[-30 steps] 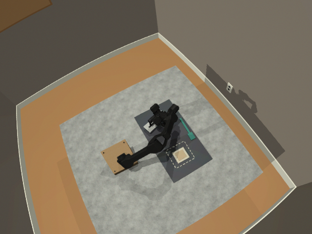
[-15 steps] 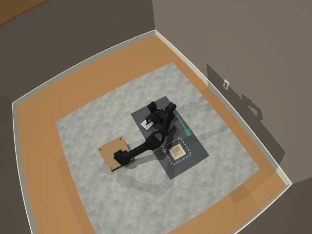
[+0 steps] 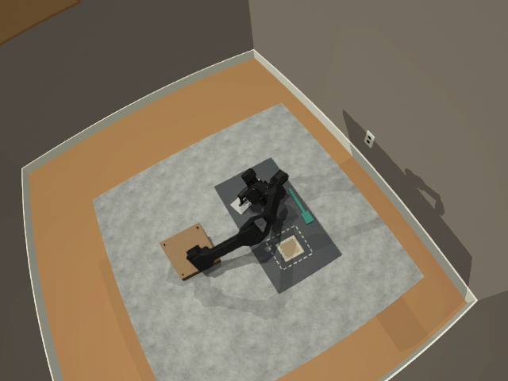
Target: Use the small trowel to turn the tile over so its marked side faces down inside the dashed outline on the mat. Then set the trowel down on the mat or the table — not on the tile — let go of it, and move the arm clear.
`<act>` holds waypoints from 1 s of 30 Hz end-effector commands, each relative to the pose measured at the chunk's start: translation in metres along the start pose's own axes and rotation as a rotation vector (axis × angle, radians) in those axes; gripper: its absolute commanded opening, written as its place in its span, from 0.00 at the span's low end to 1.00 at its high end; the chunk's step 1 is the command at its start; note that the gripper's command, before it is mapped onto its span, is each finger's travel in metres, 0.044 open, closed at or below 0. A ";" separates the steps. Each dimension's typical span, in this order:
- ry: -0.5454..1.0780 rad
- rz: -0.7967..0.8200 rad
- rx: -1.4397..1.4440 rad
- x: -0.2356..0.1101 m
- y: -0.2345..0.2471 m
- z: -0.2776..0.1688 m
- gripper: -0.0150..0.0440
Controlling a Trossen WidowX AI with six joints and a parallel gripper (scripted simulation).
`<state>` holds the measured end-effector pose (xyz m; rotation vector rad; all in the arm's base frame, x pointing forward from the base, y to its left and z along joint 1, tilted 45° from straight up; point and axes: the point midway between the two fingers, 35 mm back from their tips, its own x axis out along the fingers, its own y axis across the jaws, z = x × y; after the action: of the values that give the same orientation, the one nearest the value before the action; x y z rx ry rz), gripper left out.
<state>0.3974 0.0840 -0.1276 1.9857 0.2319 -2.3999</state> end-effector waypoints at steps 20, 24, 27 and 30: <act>0.001 0.000 -0.004 -0.041 -0.001 -0.001 0.76; 0.001 0.001 -0.003 -0.060 -0.001 0.000 0.76; 0.001 0.001 -0.002 -0.062 -0.003 0.001 0.76; 0.003 -0.002 -0.001 -0.088 -0.033 0.022 0.76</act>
<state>0.4054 0.0857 -0.0588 1.9996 0.2273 -2.3940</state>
